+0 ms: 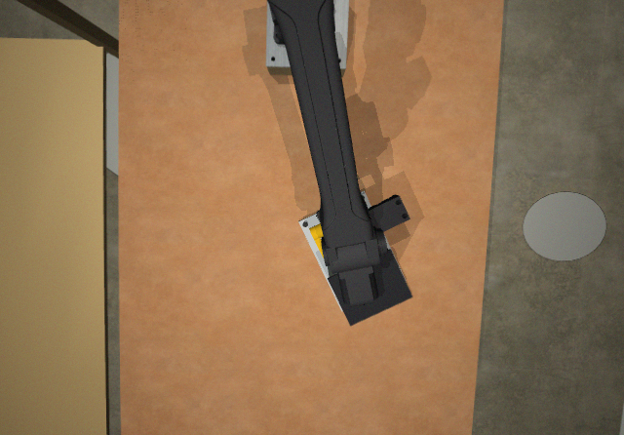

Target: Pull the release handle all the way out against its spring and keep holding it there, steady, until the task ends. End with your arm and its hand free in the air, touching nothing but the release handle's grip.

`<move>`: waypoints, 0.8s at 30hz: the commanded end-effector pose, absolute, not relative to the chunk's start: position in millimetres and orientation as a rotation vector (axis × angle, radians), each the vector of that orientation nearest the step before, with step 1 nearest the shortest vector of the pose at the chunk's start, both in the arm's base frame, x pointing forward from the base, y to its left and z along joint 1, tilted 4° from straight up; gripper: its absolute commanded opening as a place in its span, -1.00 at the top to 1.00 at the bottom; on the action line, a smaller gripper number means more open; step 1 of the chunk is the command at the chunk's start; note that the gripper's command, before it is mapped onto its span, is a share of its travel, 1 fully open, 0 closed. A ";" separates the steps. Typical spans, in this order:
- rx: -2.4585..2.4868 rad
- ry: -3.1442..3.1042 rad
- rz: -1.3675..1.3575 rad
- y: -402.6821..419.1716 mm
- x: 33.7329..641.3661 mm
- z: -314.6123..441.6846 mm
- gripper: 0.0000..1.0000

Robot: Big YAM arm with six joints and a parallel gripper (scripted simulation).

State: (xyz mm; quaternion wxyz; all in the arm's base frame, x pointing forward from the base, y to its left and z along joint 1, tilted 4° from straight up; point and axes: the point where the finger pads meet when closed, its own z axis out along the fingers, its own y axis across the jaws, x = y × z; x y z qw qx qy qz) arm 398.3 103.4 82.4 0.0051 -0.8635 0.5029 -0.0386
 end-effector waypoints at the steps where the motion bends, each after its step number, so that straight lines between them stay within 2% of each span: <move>1: -2.734 1.570 -0.097 103.4 396.4 67.5 -0.06; 21: -2.735 1.585 -0.085 100.4 395.6 63.2 -0.06; 24: -2.709 1.547 -0.141 106.7 400.6 84.4 -0.06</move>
